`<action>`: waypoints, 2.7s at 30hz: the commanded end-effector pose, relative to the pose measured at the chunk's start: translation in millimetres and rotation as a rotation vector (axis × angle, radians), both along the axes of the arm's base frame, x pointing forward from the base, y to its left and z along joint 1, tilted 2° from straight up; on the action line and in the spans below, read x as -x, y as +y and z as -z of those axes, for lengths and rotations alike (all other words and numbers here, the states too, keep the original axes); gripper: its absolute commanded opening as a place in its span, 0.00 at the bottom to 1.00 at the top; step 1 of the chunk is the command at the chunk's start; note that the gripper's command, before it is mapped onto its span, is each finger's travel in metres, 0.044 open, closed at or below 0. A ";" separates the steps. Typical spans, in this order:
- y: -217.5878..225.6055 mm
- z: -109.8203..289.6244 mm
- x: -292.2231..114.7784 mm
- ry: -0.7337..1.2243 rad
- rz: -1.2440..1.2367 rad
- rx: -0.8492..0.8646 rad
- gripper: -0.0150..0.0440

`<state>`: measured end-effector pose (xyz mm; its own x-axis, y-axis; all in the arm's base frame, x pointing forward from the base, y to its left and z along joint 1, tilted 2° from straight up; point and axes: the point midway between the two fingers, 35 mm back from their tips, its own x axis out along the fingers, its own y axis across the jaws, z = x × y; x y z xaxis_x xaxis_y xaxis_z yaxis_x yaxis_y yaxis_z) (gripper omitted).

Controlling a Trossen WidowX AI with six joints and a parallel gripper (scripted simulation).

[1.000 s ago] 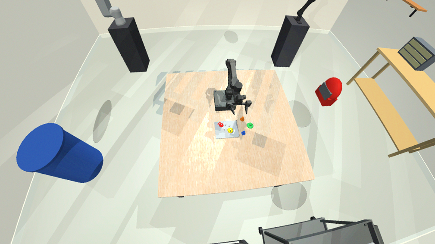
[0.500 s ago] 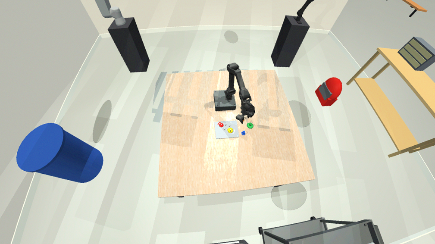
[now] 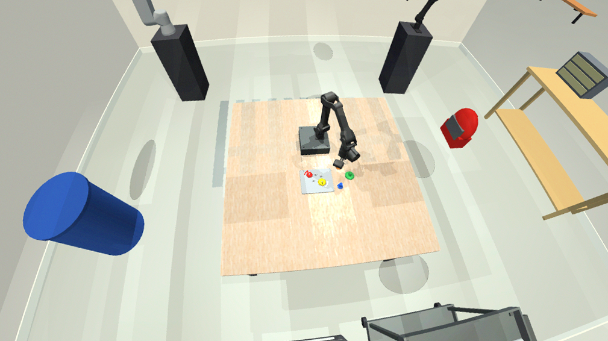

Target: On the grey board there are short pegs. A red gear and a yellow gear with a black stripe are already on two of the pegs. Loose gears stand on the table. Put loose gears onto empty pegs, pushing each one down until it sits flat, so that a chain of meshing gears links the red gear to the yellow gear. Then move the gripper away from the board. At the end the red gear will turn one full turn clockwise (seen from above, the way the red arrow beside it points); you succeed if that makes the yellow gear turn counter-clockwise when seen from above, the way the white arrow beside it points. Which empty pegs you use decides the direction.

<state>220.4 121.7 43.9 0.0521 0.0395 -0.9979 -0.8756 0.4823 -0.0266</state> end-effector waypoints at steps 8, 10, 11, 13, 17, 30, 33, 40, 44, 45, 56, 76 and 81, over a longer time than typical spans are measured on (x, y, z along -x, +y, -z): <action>-0.6 18.0 1.3 0.009 -0.011 0.011 1.00; -0.4 21.2 1.1 0.009 -0.011 0.011 1.00; -0.4 22.9 1.1 0.009 -0.011 0.011 1.00; -0.3 26.1 0.9 0.009 -0.011 0.011 1.00; -0.1 32.5 0.8 0.009 -0.011 0.011 1.00; -0.1 41.2 1.0 0.009 -0.010 0.011 1.00; -0.1 41.2 1.0 0.009 -0.010 0.011 0.91; -0.1 41.2 1.0 0.009 -0.010 0.011 0.60; -0.1 41.2 1.0 0.009 -0.010 0.011 0.42; -0.1 41.2 1.0 0.009 -0.010 0.011 0.38; 0.0 40.9 0.8 0.008 -0.009 0.010 0.25; 5.4 -0.8 -11.5 -0.020 0.031 -0.015 0.25; 5.6 -11.7 -12.6 -0.017 0.027 -0.012 0.25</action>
<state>230.0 125.7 45.7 0.0592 0.0429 -0.9973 -0.8598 0.5098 -0.0291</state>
